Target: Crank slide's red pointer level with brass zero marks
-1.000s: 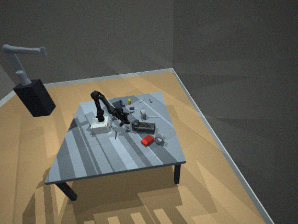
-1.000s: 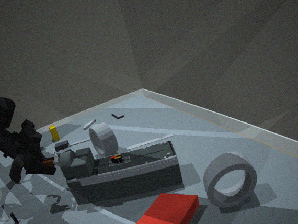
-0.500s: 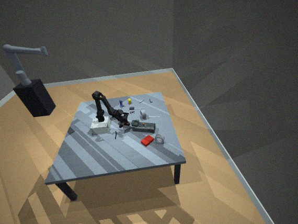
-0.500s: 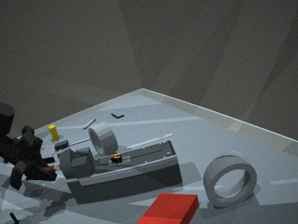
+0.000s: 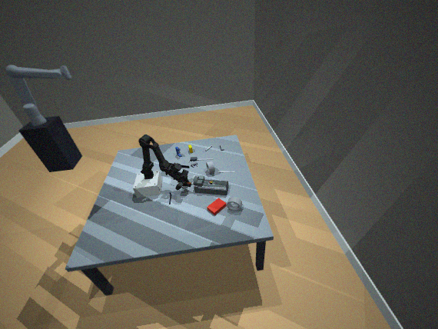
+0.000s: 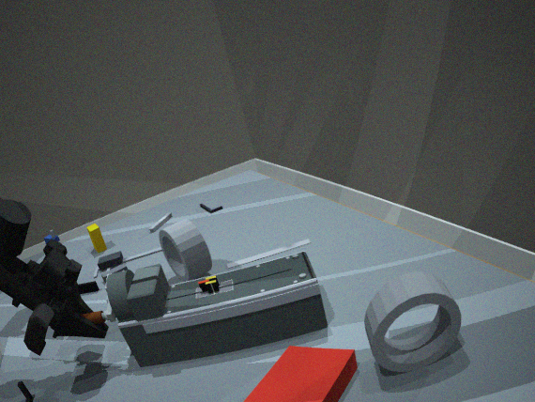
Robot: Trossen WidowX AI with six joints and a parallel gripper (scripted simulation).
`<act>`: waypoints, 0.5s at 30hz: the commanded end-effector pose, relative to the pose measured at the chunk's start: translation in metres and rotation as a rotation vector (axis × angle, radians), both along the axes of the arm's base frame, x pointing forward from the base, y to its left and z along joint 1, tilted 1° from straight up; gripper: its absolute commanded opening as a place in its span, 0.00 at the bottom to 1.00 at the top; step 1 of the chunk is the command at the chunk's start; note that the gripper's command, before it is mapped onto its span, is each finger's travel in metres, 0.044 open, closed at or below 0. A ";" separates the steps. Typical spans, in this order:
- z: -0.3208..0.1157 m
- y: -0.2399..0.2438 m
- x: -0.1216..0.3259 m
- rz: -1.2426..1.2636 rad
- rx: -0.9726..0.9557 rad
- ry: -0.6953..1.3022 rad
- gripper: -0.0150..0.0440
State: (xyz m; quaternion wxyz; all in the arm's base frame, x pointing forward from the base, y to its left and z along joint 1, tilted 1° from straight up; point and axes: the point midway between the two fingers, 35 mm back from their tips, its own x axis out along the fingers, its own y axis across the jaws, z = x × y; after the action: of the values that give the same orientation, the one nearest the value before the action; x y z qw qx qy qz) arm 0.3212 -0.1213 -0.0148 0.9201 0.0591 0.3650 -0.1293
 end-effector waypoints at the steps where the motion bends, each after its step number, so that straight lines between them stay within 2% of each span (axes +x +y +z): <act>1: -0.009 0.002 0.001 -0.004 0.000 0.006 0.25; 15: -0.022 0.016 0.005 -0.004 0.001 0.006 0.25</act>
State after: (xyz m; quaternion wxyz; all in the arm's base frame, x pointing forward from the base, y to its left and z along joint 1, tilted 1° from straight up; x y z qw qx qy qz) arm 0.3247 -0.1112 -0.0315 0.9196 0.0588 0.3650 -0.1330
